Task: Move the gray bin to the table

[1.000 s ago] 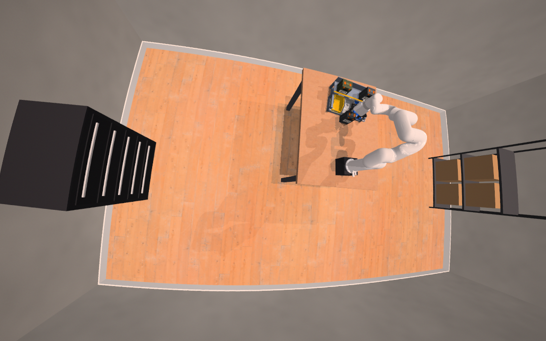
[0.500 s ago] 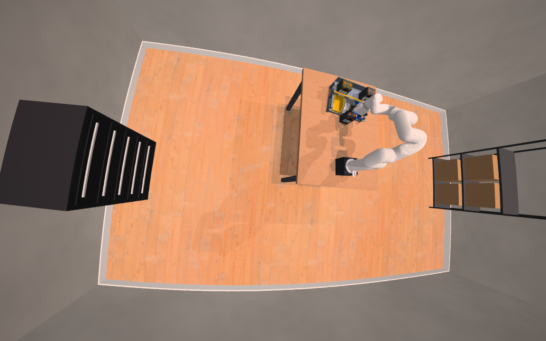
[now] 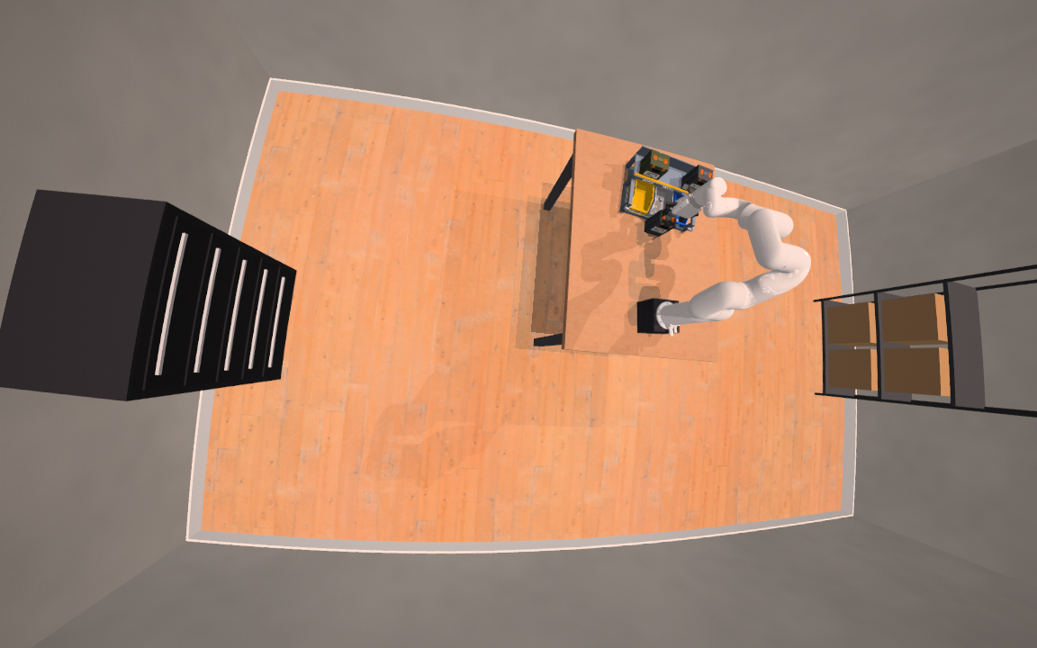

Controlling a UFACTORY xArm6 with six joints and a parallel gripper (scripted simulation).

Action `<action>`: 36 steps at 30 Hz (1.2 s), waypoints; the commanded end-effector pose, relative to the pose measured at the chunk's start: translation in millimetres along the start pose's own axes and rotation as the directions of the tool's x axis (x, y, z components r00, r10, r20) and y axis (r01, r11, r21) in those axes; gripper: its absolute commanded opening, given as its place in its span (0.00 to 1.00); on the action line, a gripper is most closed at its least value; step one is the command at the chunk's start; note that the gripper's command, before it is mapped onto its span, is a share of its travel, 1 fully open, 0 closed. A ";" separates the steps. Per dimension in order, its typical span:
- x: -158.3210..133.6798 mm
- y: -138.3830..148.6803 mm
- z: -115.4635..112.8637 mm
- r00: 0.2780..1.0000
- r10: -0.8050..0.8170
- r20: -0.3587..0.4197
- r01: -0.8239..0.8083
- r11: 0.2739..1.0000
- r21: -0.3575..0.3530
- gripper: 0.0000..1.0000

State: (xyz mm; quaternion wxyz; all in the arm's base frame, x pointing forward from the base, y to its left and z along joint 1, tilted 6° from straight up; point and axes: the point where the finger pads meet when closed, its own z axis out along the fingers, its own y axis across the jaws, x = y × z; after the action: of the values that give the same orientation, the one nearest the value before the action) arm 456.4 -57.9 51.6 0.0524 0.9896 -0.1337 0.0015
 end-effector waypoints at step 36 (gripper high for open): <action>1.5 -0.2 -1.6 0.842 -0.539 -0.004 0.539 0.842 -0.002 1.00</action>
State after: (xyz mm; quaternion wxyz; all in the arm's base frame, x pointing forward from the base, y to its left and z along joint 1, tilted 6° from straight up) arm 456.4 -57.9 51.6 0.0513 0.9908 0.1243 -0.0119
